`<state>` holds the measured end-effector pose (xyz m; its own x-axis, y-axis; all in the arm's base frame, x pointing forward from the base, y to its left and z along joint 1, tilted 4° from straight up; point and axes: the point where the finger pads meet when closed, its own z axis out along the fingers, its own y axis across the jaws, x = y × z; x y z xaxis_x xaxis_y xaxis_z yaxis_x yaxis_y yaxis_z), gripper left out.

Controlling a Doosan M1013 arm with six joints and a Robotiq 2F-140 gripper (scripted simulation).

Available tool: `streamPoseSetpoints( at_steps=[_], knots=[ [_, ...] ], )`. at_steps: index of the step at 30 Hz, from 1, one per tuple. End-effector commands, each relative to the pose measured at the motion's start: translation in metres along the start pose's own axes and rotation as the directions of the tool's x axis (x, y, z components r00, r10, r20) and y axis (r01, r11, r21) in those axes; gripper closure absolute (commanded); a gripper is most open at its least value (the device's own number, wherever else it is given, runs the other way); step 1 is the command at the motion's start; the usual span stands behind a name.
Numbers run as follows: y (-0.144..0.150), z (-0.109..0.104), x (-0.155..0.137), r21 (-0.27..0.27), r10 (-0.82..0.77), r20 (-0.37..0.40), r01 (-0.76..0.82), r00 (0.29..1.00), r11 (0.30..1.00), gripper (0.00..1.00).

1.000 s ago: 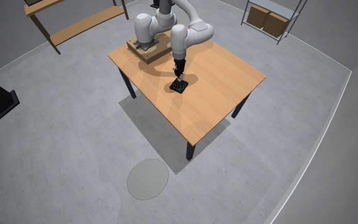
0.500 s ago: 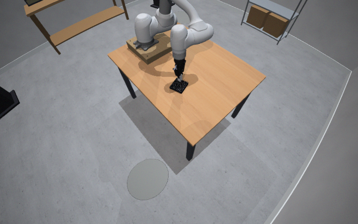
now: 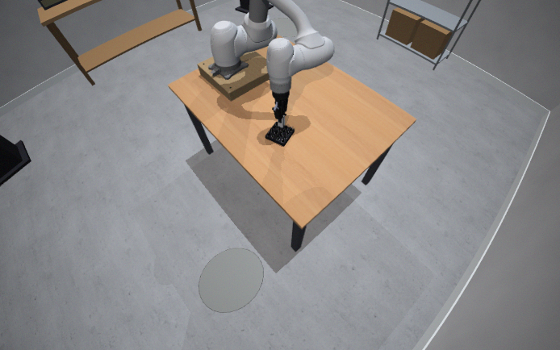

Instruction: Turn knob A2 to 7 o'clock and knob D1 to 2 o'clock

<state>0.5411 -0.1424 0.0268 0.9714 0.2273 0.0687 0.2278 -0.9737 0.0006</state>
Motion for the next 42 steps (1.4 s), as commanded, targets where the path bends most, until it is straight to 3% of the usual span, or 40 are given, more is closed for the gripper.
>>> streamPoseSetpoints(
  at_steps=[1,16,17,42],
  knots=[
    [0.0,-0.0001,0.0,0.003,-0.073,-0.002,0.073,0.997,0.997,0.95],
    [0.0,-0.0001,0.0,0.003,-0.091,-0.002,0.091,0.996,0.996,0.95],
    [0.0,-0.0001,0.0,0.003,-0.091,-0.002,0.091,0.996,0.996,0.88],
    [0.0,-0.0039,0.0,0.003,-0.091,-0.002,0.091,0.996,0.996,0.88]
  ],
)
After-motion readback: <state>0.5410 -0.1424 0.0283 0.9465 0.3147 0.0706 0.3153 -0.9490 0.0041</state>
